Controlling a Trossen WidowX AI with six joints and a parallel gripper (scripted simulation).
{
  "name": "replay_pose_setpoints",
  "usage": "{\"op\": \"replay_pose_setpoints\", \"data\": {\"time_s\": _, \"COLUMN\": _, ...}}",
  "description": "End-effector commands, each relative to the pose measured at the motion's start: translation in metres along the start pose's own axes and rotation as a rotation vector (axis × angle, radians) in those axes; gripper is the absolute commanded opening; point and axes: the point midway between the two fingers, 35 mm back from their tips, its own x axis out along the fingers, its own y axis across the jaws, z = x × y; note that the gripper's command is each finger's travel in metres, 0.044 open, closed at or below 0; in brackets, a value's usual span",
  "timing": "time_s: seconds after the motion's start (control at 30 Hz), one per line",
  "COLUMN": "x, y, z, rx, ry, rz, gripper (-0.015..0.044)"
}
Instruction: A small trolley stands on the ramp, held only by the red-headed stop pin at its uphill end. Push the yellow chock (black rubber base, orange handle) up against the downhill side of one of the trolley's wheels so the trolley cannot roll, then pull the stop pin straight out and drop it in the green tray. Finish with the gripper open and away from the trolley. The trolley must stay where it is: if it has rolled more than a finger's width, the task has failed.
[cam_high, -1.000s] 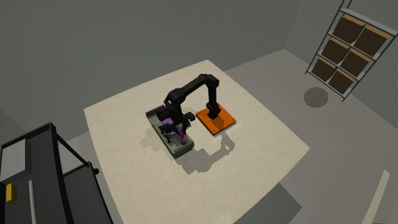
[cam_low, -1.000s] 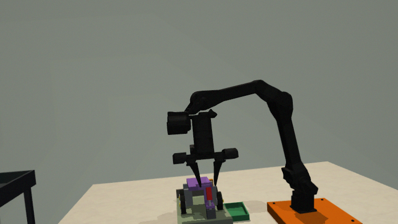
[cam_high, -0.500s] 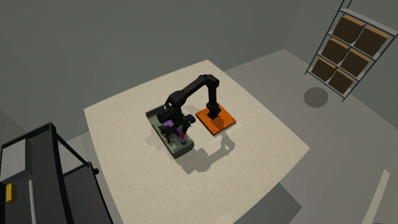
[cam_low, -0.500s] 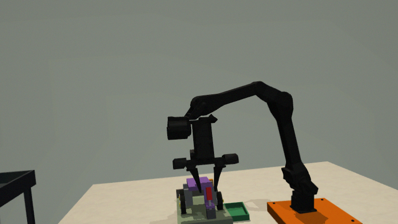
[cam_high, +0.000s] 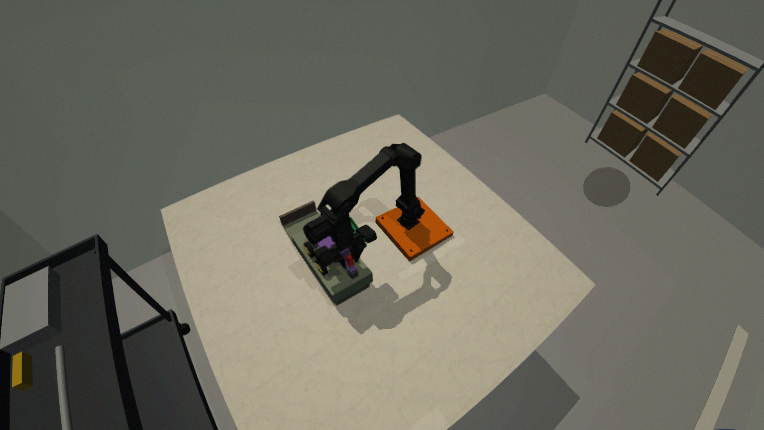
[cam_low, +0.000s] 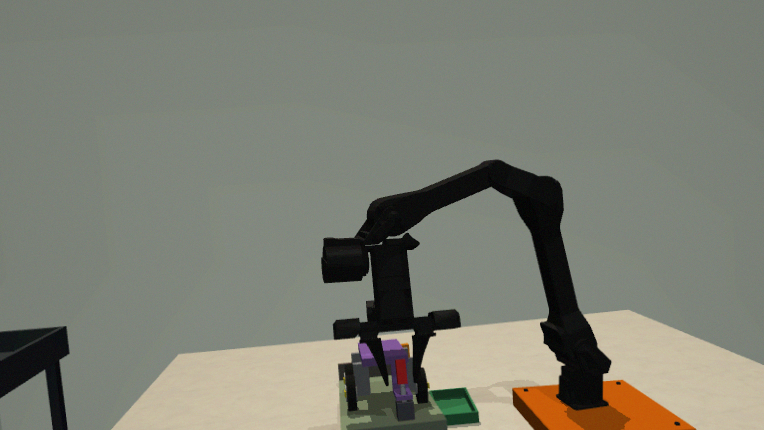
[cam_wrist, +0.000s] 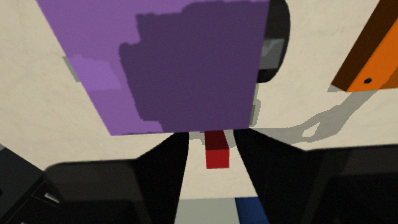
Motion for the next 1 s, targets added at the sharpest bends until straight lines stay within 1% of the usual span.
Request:
{"op": "replay_pose_setpoints", "data": {"time_s": 0.0, "x": 0.005, "y": -0.001, "z": -0.001, "rx": 0.006, "ry": 0.006, "rz": -0.004, "gripper": 0.019}}
{"op": "replay_pose_setpoints", "data": {"time_s": 0.03, "x": 0.005, "y": -0.001, "z": -0.001, "rx": 0.006, "ry": 0.006, "rz": -0.004, "gripper": 0.019}}
{"op": "replay_pose_setpoints", "data": {"time_s": 0.2, "x": 0.002, "y": 0.0, "z": 0.0, "rx": 0.0, "ry": 0.0, "rz": -0.001, "gripper": 0.0059}}
{"op": "replay_pose_setpoints", "data": {"time_s": 0.47, "x": 0.002, "y": 0.0, "z": 0.0, "rx": 0.0, "ry": 0.0, "rz": -0.001, "gripper": 0.0005}}
{"op": "replay_pose_setpoints", "data": {"time_s": 0.97, "x": -0.008, "y": -0.002, "z": -0.001, "rx": 0.006, "ry": 0.006, "rz": -0.004, "gripper": 0.0}}
